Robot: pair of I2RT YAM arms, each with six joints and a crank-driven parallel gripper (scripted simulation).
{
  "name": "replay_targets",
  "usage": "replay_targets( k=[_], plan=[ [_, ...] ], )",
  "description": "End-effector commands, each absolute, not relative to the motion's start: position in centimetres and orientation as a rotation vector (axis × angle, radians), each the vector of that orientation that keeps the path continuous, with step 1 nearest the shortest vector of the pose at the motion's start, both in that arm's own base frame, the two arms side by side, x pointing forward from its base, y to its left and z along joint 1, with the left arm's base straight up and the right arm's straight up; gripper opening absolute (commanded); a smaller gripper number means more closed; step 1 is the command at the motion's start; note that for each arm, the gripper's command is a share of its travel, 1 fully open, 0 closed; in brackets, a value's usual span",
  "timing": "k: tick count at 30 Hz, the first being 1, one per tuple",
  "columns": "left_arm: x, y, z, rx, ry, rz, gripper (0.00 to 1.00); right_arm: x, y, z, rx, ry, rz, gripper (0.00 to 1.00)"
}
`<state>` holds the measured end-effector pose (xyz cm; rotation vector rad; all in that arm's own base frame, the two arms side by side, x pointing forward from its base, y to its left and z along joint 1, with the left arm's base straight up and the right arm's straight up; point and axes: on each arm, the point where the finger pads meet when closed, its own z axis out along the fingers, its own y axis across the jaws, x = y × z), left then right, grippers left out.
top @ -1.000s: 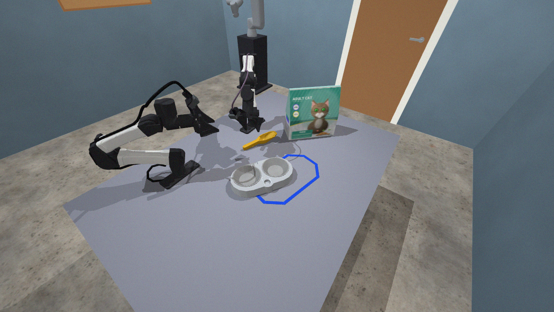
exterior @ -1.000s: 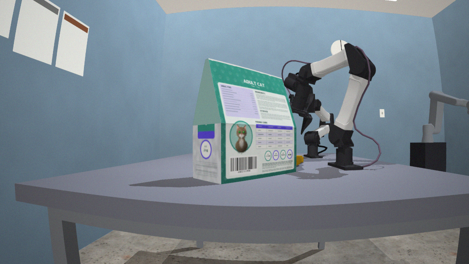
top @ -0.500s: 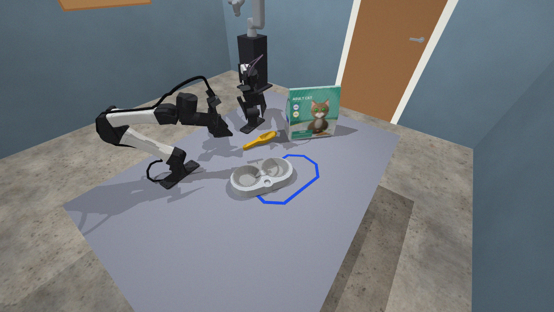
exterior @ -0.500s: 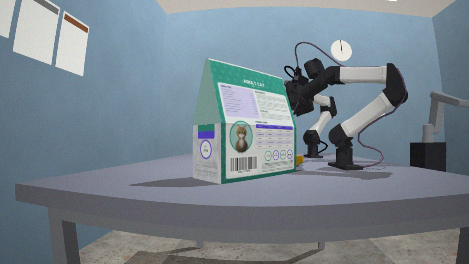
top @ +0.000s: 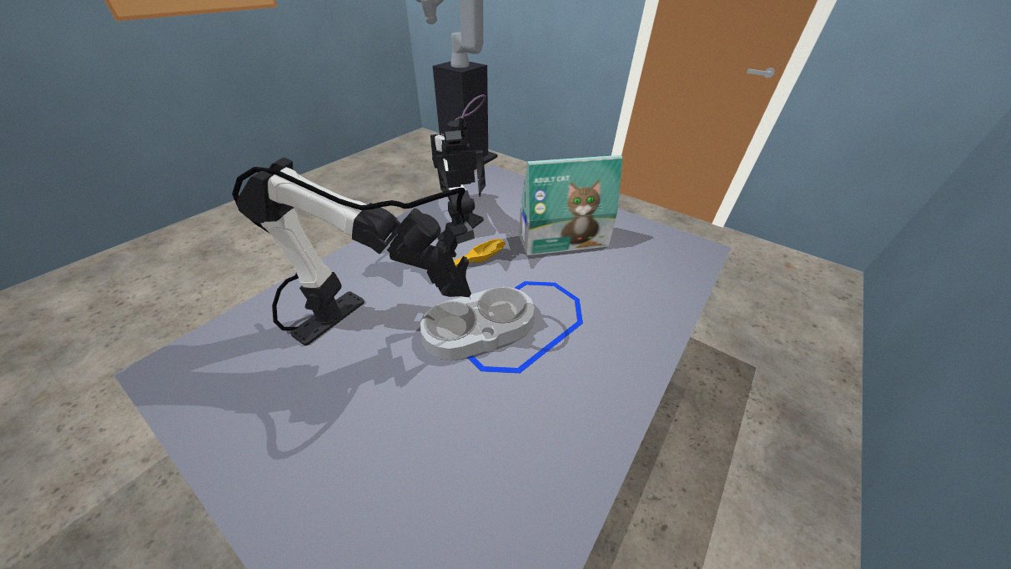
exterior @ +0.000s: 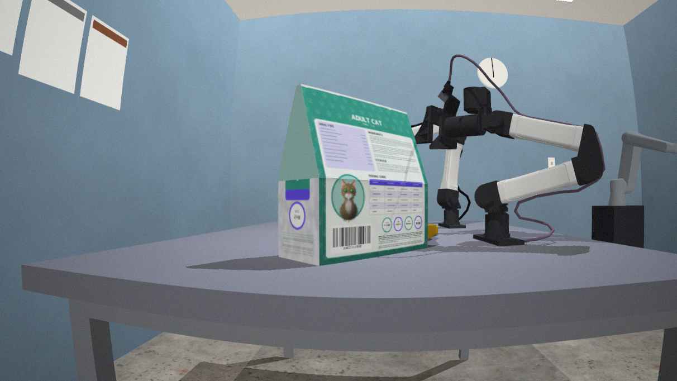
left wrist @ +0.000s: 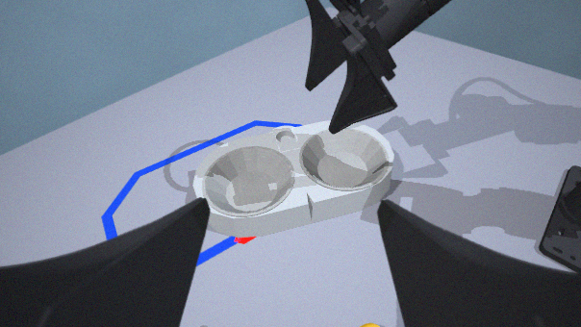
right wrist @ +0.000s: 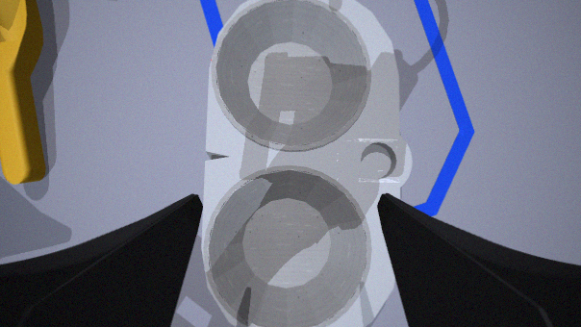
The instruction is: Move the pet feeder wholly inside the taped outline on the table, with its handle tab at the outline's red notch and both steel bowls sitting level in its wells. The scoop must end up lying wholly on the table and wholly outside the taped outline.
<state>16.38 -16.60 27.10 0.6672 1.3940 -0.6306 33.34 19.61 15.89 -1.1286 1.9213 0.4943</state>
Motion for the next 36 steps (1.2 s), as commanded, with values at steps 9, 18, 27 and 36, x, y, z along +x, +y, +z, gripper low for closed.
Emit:
replay_targets(
  k=[9,18,27,36],
  plan=[
    [16.3,-16.5,28.3,0.628,1.347,-0.652,0.95,40.1,17.6,12.3,-1.176,1.945,0.521,1.00],
    [16.6,-16.3,28.3,0.615,1.347,-0.634,0.95,41.2,15.0,8.6,-1.172,2.214,0.465,0.88],
    [16.6,-16.2,28.2,0.615,1.351,-0.633,0.95,41.9,13.9,8.5,-1.225,2.431,0.358,0.39],
    [16.8,-15.9,27.5,0.613,1.379,-0.610,0.95,43.9,14.8,8.4,-1.322,2.495,0.211,0.39]
  ],
)
